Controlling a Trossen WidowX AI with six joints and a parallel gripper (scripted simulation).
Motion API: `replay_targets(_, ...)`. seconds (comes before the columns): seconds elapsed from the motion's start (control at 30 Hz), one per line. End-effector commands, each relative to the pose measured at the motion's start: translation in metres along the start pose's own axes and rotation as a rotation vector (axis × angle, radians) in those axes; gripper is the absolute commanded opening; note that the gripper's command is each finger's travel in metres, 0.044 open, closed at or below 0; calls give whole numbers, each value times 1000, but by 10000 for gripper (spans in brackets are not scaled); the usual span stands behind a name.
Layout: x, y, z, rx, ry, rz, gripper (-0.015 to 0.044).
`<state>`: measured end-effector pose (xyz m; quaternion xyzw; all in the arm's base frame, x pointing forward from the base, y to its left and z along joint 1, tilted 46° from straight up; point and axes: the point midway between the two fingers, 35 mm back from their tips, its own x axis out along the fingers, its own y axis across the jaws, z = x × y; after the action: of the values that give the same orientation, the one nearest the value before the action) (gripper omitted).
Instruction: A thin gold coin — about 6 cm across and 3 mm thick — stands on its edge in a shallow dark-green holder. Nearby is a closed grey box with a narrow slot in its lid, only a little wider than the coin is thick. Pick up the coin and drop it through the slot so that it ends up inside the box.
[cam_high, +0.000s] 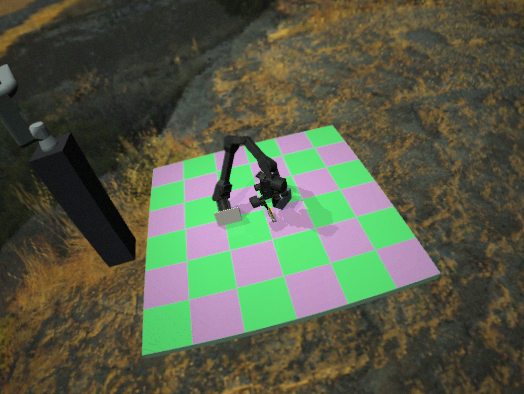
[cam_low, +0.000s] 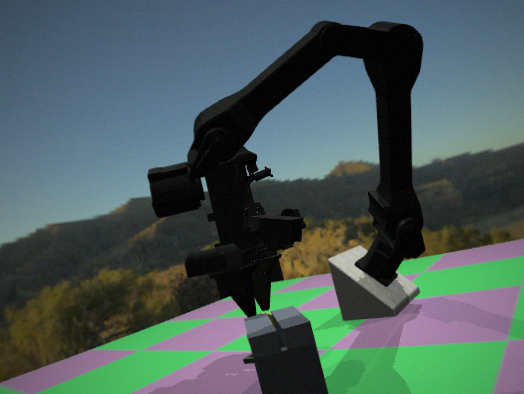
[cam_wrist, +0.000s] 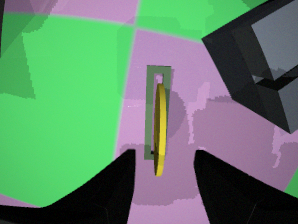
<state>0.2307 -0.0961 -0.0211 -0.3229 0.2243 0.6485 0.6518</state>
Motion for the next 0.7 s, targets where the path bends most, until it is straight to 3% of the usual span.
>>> replay_targets(0.0, 6, 0, 0, 7, -4, -2, 161)
replay_targets(0.67, 38, 1, 1, 6, -6, -2, 161)
